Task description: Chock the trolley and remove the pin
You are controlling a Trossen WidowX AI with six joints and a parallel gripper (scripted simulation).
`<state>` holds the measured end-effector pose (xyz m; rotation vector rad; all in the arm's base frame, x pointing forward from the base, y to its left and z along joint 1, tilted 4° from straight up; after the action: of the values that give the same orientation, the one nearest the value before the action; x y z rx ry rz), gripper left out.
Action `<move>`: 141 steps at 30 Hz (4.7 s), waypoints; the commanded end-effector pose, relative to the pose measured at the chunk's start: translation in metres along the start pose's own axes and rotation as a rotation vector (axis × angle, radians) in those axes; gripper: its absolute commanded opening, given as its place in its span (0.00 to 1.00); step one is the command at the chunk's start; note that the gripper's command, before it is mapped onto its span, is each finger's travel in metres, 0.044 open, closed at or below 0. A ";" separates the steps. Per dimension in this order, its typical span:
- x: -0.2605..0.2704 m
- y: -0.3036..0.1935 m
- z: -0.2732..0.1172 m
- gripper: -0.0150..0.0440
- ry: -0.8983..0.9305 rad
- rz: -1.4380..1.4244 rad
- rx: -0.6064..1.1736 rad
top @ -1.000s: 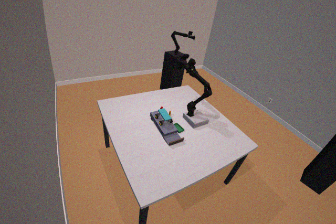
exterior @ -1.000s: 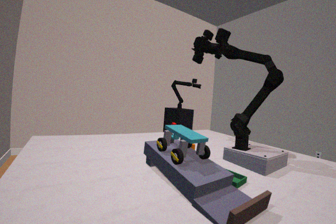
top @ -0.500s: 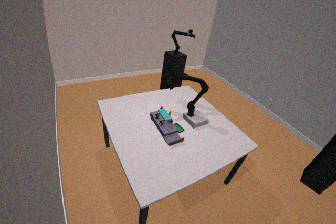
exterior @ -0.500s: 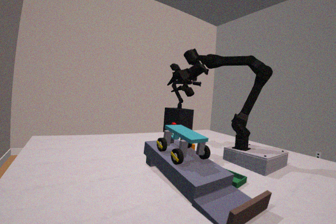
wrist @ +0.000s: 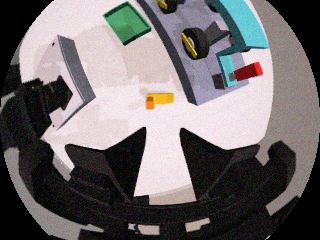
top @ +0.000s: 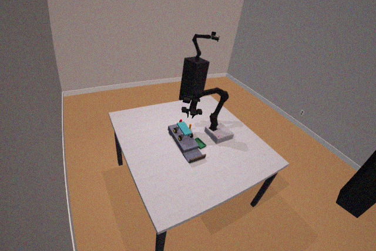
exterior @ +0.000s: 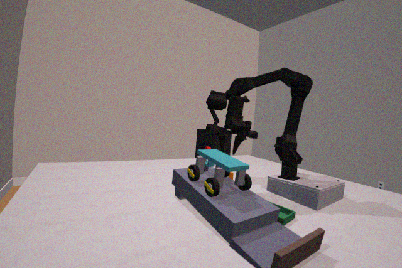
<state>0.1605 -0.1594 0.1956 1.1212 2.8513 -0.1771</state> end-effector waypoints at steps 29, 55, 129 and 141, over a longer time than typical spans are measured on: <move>0.012 0.008 0.055 0.58 0.082 -0.048 -0.014; 0.015 0.008 0.083 0.58 0.082 -0.048 -0.014; 0.013 0.005 -0.015 0.25 0.082 -0.048 -0.015; 0.004 0.007 -0.043 0.25 0.081 -0.048 -0.015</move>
<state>0.1583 -0.1451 0.2313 1.0754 2.9524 -0.1227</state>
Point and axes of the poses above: the point midway between the two fingers, 35 mm back from their tips, its own z axis out along the fingers, its own x axis across the jaws, y = z × x, the point moved 8 cm from there along -z, back along the fingers, and after that the axes turned 7 degrees about z, right-handed, at the moved point
